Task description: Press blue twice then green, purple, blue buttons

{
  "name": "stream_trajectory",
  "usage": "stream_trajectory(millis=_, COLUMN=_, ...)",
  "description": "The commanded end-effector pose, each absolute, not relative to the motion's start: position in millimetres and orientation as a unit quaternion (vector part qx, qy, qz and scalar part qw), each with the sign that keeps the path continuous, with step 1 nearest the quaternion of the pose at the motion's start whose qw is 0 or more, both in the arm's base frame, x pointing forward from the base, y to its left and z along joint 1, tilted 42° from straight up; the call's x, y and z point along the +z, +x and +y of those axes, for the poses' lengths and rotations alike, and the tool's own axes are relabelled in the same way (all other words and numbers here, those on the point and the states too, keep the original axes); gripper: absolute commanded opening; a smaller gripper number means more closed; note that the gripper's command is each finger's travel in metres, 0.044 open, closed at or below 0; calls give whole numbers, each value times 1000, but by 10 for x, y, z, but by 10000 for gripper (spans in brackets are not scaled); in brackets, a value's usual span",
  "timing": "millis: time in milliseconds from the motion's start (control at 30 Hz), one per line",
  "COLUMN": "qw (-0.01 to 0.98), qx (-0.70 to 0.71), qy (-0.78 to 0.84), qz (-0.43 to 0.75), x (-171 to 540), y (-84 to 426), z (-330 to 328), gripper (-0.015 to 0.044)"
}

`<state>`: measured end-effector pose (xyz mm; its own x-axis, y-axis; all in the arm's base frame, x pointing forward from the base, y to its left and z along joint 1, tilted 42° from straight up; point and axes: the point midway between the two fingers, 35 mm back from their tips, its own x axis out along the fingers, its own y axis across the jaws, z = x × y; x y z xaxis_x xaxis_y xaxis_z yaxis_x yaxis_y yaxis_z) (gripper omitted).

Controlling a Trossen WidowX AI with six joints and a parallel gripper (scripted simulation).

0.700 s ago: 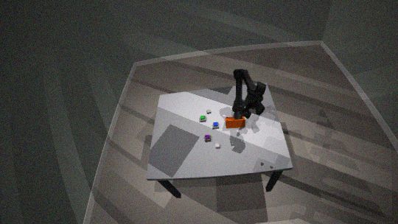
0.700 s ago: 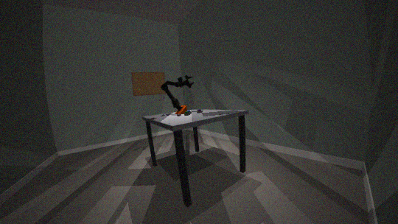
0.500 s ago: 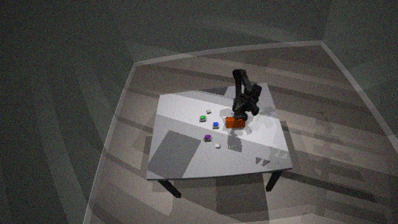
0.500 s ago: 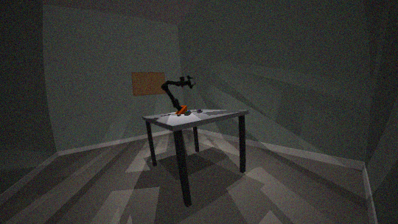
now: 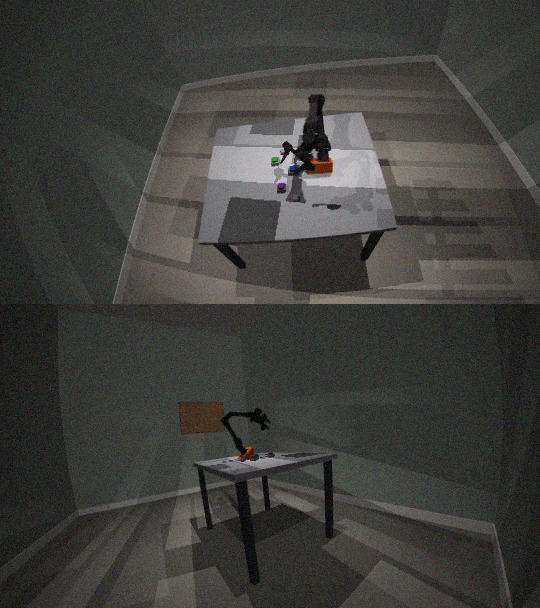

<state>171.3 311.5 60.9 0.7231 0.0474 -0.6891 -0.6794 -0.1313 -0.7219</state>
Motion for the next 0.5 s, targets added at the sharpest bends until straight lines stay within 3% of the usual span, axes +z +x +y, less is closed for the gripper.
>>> stream_trajectory(millis=0, qw=679, qx=189, qy=-579, qz=410, x=470, y=2012, z=2422, gripper=400)
stream_trajectory(millis=267, qw=698, qx=-39, qy=-395, qz=596, x=471, y=2081, z=1446, gripper=400)
stream_trajectory(millis=467, qw=660, qx=-233, qy=-263, qz=664, x=608, y=1934, z=851, gripper=400)
